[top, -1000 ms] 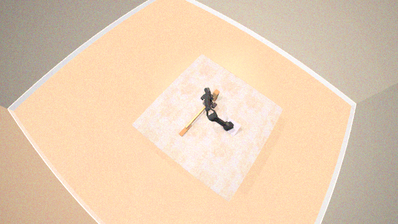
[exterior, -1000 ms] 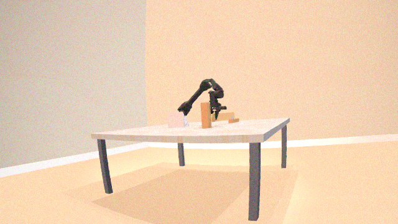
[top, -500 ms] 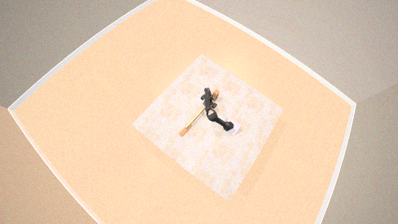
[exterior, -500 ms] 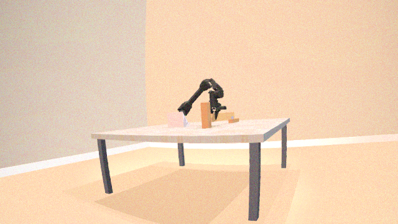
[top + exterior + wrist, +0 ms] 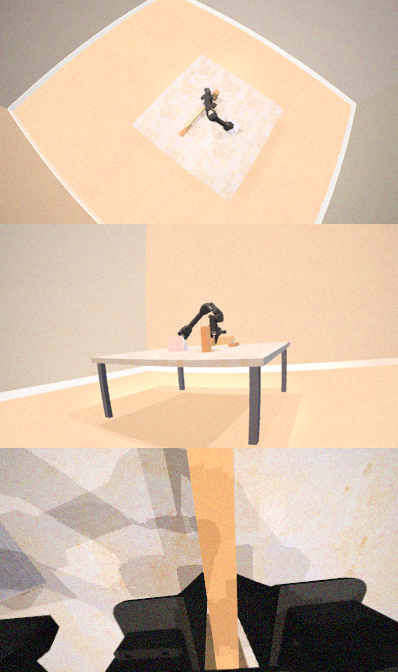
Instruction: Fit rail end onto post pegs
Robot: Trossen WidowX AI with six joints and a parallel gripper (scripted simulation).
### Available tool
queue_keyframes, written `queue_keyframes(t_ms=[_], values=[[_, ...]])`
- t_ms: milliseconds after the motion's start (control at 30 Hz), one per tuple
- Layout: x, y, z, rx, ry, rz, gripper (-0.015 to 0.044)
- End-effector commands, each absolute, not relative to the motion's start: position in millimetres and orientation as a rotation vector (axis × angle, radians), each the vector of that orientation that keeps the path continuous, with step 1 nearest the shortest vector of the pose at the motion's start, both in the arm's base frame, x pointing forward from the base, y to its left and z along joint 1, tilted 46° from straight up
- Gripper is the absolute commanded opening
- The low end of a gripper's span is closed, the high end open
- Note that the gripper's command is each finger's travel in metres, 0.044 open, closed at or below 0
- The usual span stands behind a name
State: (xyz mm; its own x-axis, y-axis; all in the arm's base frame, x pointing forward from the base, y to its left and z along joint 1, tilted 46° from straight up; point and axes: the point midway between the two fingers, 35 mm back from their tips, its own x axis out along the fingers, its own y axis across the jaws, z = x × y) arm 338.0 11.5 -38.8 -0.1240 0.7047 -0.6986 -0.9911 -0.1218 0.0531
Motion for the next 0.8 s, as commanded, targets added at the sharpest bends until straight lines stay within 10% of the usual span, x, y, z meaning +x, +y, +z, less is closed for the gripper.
queue_keyframes(t_ms=[0, 767], values=[[338.4, 8.0, -40.5, -0.622, 0.622, 1.613, 0.0], [339.6, 1.8, -43.7, -0.622, 0.622, 1.613, 0.0]])
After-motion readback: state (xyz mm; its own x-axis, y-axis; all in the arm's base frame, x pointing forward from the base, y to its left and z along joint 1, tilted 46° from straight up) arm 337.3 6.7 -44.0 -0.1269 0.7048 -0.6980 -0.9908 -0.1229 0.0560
